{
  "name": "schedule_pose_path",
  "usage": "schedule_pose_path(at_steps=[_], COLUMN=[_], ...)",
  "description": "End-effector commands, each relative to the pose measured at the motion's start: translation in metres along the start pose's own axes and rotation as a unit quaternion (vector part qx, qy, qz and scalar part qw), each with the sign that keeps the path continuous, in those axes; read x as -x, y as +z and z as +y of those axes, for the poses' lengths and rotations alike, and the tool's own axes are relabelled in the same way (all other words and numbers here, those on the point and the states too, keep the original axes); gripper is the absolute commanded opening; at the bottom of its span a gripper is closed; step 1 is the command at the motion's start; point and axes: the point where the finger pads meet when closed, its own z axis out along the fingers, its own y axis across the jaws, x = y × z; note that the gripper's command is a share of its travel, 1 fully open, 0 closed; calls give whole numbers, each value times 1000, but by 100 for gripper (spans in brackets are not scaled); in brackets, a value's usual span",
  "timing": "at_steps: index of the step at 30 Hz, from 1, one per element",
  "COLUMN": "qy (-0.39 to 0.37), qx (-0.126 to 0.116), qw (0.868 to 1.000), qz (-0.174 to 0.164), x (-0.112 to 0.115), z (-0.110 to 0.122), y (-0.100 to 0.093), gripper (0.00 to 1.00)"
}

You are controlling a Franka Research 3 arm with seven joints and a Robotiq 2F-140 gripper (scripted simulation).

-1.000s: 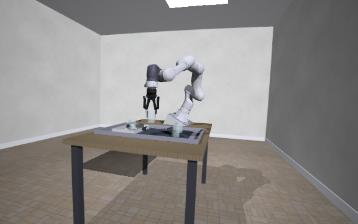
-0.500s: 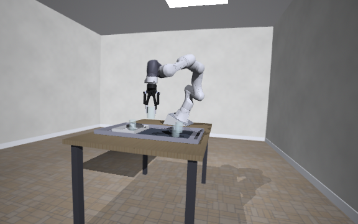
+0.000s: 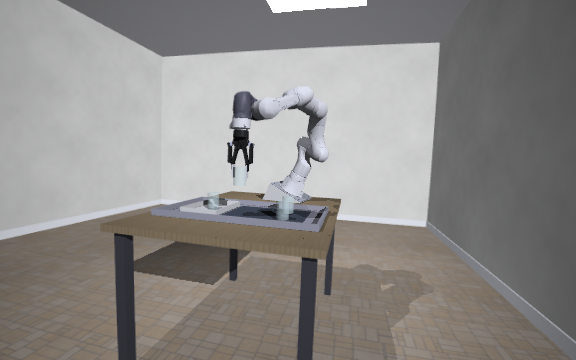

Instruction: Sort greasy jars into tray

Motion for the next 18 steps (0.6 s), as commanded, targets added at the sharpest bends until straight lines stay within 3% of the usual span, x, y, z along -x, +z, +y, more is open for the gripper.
schedule_pose_path(at_steps=[1,18], qy=[-1,-1], qx=[1,1], qw=[1000,1000], qz=[4,4], x=[-4,-4], z=[-14,-64], y=[-1,-1], gripper=[0,0])
